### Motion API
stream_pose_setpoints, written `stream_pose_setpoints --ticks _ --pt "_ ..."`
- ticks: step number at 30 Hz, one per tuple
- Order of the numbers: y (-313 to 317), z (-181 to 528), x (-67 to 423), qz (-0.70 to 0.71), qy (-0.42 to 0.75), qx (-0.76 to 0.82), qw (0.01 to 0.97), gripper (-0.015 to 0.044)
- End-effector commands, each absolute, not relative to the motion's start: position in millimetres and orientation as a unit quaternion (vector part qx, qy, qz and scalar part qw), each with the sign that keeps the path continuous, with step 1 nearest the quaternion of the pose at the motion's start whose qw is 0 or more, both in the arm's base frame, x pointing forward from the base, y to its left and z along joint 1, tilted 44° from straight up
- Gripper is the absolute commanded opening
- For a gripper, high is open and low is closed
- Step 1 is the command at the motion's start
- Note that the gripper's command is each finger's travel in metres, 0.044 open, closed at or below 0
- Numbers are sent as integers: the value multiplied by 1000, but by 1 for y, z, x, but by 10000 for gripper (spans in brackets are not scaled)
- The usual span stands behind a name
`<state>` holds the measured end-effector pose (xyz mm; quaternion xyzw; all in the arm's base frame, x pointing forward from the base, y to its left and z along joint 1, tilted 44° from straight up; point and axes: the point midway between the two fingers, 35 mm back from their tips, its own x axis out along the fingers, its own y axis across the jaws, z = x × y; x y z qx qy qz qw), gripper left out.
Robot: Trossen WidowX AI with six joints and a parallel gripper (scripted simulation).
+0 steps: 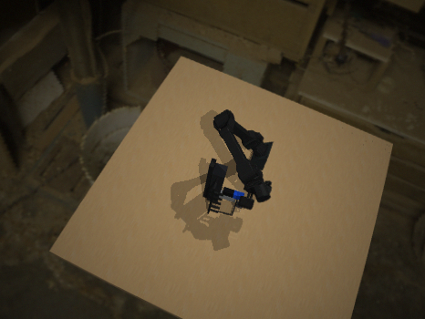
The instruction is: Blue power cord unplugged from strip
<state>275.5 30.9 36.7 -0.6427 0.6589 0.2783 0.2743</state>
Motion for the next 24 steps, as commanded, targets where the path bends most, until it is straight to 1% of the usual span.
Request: stream_pose_setpoints --ticks 1,5,24 --pt "57 21 276 281 657 -643 276 440" --pt "79 7 275 281 657 -643 276 440" --pt "79 7 275 281 657 -643 276 440"
